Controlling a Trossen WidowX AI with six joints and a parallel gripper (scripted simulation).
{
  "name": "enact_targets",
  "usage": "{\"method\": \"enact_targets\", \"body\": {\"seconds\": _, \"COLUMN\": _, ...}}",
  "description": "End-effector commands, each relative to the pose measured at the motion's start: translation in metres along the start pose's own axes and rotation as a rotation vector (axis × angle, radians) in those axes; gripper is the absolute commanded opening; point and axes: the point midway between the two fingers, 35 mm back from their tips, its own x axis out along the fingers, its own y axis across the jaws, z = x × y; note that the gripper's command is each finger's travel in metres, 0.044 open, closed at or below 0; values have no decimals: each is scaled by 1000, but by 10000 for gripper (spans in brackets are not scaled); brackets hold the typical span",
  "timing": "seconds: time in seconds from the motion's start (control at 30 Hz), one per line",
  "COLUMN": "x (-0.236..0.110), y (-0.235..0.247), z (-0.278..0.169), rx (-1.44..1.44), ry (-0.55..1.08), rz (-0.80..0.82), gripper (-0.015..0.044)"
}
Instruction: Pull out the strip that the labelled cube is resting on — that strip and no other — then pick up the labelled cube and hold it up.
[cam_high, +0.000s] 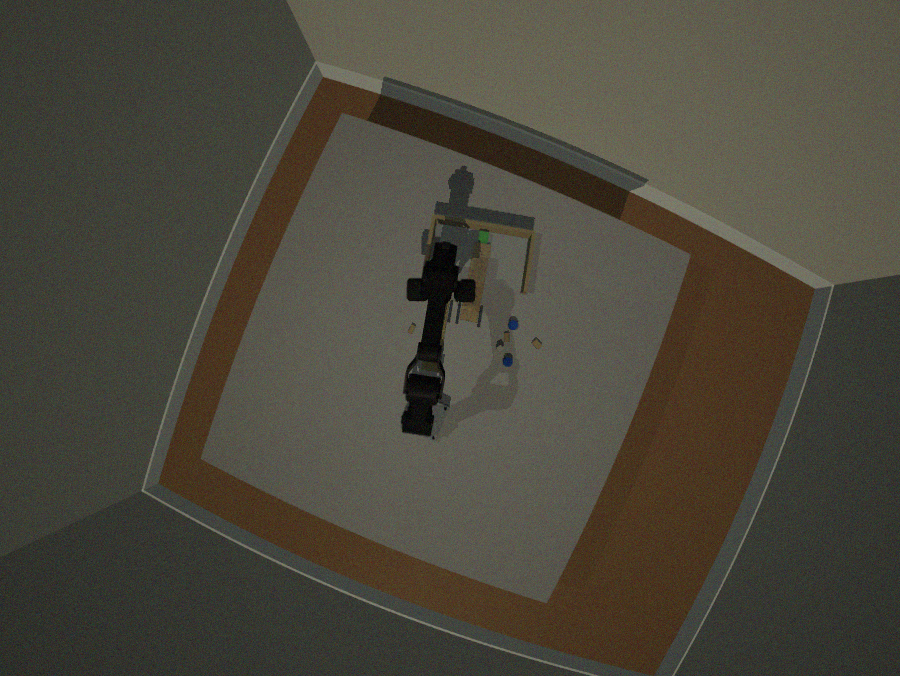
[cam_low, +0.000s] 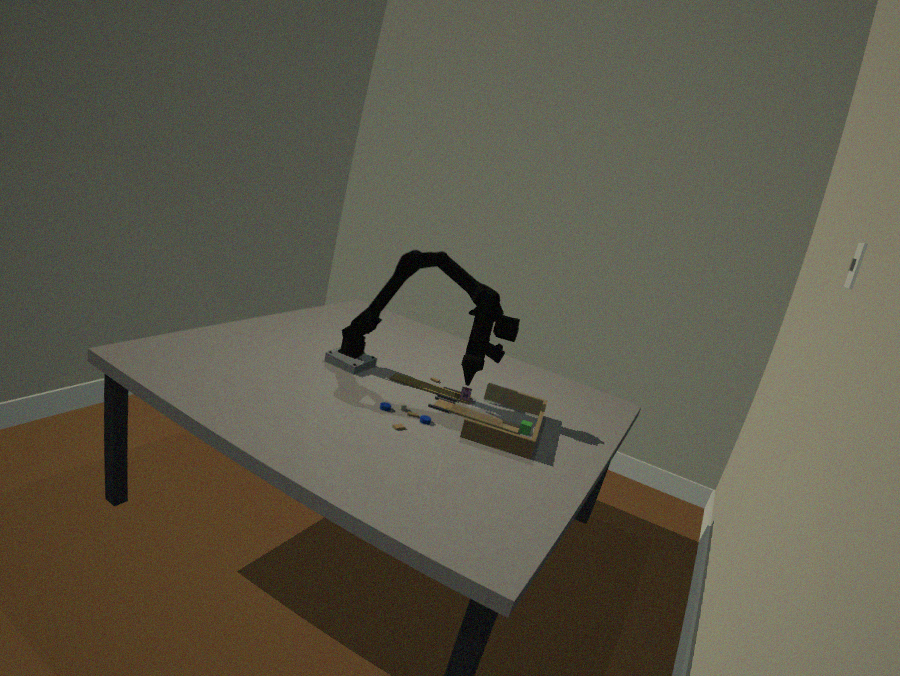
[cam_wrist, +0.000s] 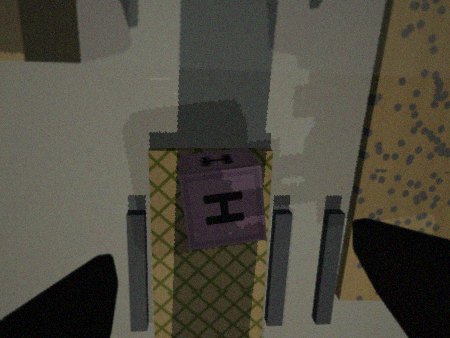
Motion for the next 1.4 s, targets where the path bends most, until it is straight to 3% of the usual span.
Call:
{"method": "enact_targets", "body": {"seconds": 0.0, "x": 6, "y": 0, "z": 2, "rx": 3, "ry": 0, "rz": 1, "gripper": 256}}
{"method": "enact_targets", "body": {"seconds": 1.07, "x": 52, "y": 1, "z": 2, "rx": 3, "ry": 0, "rz": 1, "gripper": 250}}
{"method": "enact_targets", "body": {"seconds": 1.2, "x": 50, "y": 1, "z": 2, "rx": 5, "ry": 1, "rz": 0, "gripper": 145}}
{"method": "enact_targets", "body": {"seconds": 1.37, "x": 50, "y": 1, "z": 2, "rx": 5, "ry": 1, "rz": 0, "gripper": 112}}
